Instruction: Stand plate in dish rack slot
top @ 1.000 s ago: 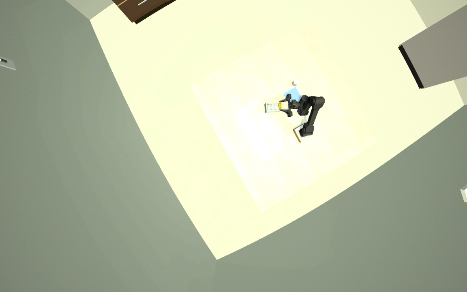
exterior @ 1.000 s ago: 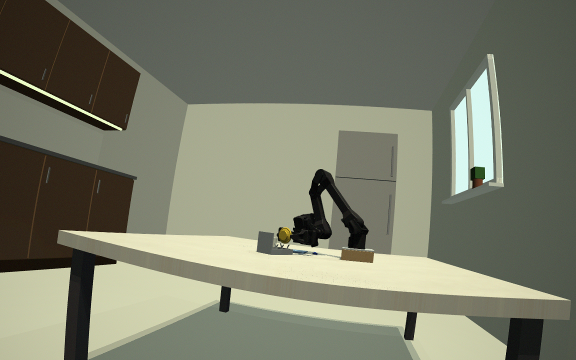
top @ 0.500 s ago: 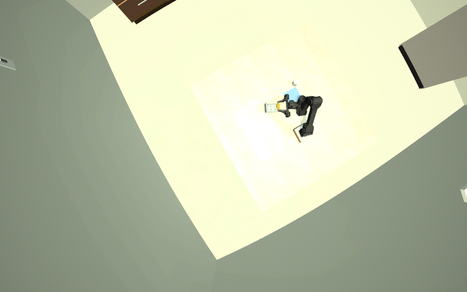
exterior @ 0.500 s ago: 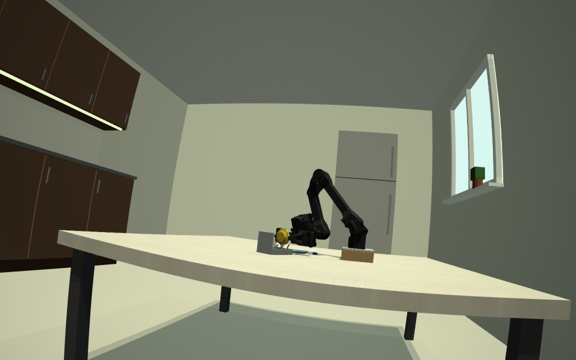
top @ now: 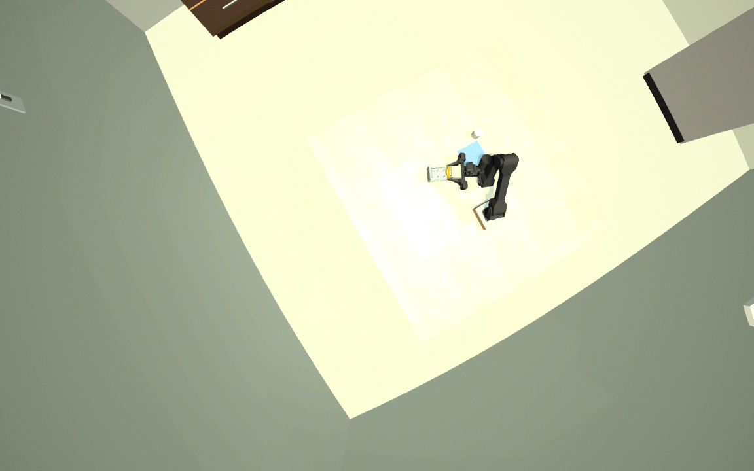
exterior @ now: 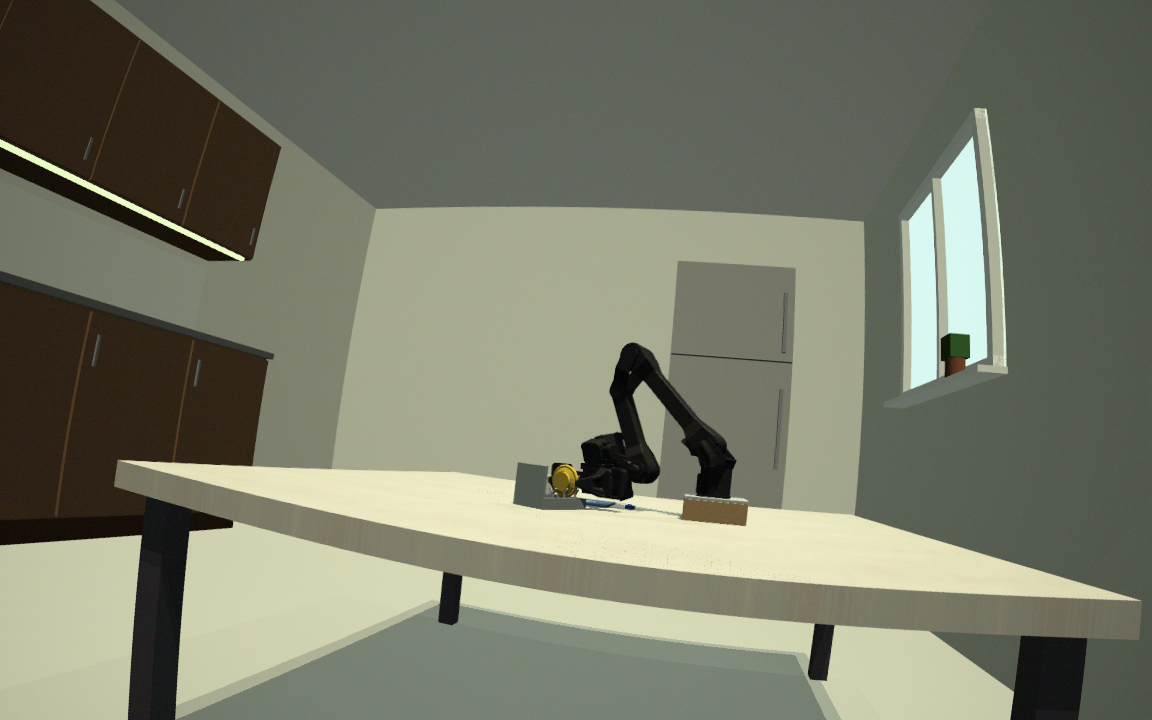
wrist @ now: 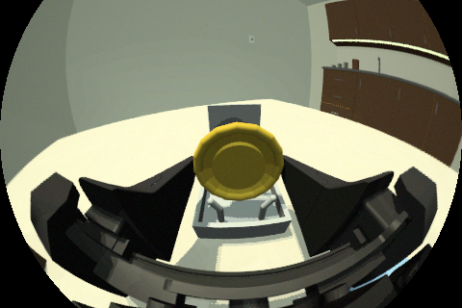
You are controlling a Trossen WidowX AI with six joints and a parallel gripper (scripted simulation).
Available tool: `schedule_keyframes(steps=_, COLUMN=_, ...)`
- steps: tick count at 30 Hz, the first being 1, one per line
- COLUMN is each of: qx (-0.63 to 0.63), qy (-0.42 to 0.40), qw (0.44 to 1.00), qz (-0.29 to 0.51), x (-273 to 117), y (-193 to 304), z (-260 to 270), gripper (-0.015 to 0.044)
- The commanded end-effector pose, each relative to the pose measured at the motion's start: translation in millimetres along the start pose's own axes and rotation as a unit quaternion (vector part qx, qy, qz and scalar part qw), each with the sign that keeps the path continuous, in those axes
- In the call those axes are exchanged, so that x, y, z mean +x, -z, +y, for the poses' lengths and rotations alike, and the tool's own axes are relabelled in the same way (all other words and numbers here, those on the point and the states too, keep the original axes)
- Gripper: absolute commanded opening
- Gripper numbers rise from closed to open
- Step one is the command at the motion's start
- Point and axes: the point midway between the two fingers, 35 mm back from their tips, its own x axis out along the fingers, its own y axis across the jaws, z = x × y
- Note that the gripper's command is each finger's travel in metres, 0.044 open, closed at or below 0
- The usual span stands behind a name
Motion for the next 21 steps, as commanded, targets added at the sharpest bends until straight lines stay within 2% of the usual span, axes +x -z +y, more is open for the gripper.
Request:
schedule_keyframes(steps=1, qx=0.002, qy=0.0, qw=1.0, qz=0.0, x=-0.1, y=-0.1, z=0.2, gripper=0.0)
schedule_keyframes(steps=16, qx=0.0, qy=0.0, qw=1.0, qz=0.0, x=0.0, y=0.0, z=0.0, gripper=0.0394)
schedule_keyframes(steps=21, qx=0.0, qy=0.0, qw=1.0, qz=0.0, x=0.0, y=0.0, z=0.0, gripper=0.04)
